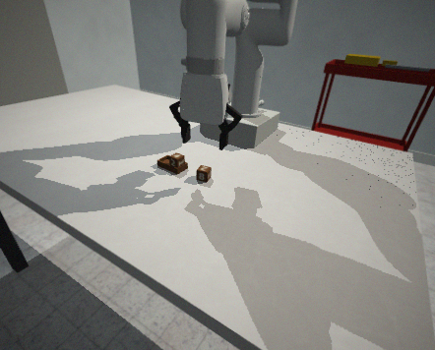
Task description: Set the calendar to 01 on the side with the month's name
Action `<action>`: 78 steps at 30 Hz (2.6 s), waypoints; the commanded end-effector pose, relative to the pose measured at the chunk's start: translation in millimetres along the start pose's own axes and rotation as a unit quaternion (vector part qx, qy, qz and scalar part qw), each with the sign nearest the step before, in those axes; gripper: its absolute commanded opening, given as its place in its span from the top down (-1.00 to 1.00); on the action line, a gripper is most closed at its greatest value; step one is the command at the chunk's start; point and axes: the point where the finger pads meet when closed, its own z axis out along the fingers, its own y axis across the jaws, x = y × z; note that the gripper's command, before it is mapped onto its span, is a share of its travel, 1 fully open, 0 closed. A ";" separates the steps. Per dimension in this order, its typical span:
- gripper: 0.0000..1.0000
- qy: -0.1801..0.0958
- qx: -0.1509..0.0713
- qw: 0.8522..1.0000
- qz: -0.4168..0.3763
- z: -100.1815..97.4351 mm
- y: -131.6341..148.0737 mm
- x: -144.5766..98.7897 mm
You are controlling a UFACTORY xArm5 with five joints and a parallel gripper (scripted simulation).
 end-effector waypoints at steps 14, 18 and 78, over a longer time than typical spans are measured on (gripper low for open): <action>-1.00 -0.002 0.001 0.962 -0.272 -1.1 0.3 -0.1; -1.00 -0.002 0.001 0.941 -0.337 -1.1 0.4 0.2; 0.05 -0.001 0.001 0.713 -0.701 -1.3 1.0 2.1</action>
